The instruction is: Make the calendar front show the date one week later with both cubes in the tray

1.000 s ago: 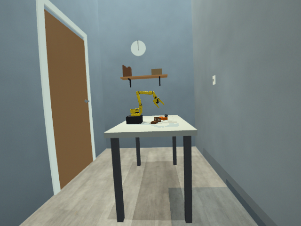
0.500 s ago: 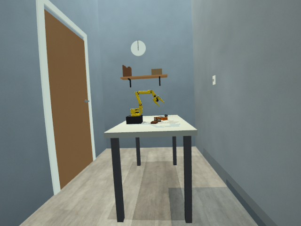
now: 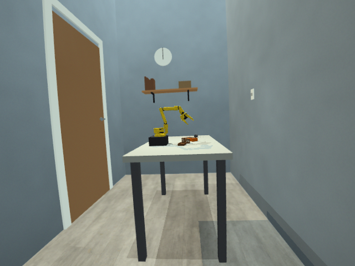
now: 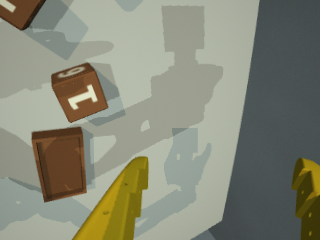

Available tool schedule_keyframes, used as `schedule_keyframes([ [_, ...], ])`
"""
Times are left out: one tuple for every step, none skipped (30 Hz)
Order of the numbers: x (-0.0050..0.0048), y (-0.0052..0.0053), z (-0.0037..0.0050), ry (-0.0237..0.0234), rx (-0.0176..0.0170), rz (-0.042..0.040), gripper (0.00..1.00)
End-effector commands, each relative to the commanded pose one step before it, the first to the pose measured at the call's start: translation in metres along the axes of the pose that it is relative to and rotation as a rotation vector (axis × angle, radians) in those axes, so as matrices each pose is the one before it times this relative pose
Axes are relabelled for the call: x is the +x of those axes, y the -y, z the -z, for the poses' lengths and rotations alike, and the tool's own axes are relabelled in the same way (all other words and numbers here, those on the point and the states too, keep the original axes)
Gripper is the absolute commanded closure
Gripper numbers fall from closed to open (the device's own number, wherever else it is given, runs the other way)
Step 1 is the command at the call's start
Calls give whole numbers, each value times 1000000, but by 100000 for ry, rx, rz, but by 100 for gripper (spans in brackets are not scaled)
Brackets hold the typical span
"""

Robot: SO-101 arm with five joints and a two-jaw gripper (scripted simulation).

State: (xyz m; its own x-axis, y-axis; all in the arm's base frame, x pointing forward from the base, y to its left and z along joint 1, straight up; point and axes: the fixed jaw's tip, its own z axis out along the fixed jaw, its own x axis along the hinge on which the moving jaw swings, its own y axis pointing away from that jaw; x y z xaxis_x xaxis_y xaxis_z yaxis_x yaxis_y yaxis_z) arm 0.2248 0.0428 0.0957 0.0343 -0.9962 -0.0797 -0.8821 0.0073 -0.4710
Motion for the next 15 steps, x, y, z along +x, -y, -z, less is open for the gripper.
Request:
schedule_keyframes([
  [-12731, 2248, -308, 2612, 527, -7651, 65],
  [-3372, -535, -458, 615, -196, -2519, 65],
  [-3508, -690, -481, 638, -230, -2629, 65],
  [-3625, -854, -500, 654, -263, -2731, 65],
  [-3717, -1024, -521, 660, -298, -2823, 65],
  [-3782, -1212, -532, 668, -337, -2906, 65],
  [-3821, -1402, -544, 667, -373, -2970, 65],
  [-3835, -1587, -557, 662, -410, -3025, 65],
  [-3820, -1782, -564, 654, -442, -3064, 65],
  [-3776, -1965, -571, 636, -478, -3094, 65],
  [-3707, -2142, -571, 618, -508, -3105, 65],
  [0, 0, 0, 0, 0, 0, 65],
  [0, 0, 0, 0, 0, 0, 65],
  [-3619, -2307, -575, 596, -537, -3107, 65],
  [-3498, -2458, -578, 565, -557, -3095, 65],
])
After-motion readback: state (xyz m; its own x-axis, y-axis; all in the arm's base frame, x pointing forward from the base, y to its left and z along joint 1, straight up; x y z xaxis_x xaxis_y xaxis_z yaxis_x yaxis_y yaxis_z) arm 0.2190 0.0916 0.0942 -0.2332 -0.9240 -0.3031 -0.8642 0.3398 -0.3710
